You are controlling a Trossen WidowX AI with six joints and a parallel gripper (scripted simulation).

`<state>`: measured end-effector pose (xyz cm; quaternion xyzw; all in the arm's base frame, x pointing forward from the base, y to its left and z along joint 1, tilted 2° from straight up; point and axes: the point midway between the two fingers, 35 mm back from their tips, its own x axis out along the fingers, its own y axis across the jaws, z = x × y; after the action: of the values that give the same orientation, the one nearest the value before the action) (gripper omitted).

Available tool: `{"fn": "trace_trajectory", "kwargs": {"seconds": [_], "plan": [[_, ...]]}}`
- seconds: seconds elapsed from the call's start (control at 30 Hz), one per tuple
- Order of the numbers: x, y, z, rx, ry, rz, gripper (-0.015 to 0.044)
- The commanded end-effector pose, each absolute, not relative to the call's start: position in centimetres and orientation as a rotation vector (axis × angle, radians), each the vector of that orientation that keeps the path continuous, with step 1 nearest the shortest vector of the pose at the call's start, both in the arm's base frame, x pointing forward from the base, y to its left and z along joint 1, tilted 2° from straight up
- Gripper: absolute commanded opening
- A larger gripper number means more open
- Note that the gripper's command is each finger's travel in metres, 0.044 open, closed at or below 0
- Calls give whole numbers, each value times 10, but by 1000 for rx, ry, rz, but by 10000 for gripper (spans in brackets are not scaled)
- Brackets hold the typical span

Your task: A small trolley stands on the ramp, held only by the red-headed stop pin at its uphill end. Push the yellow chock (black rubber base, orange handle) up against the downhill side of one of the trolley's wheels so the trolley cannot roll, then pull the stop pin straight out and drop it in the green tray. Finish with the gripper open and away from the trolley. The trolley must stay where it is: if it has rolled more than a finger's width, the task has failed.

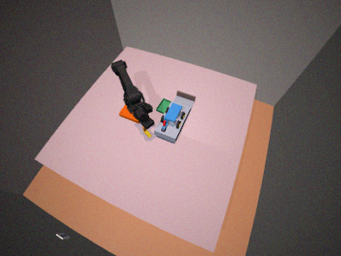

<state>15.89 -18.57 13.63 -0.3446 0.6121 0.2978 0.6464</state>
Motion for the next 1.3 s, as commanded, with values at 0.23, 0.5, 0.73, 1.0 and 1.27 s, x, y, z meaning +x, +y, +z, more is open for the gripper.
{"fn": "trace_trajectory", "kwargs": {"seconds": [0.23, 0.5, 0.73, 1.0, 1.27], "plan": [[152, -175, 123, -738, 1437, 745, 190], [153, -176, 99, -738, 1437, 745, 190], [151, -175, 83, -738, 1437, 745, 190], [152, -175, 77, -738, 1437, 745, 190], [152, -175, 64, -738, 1437, 745, 190]]}}
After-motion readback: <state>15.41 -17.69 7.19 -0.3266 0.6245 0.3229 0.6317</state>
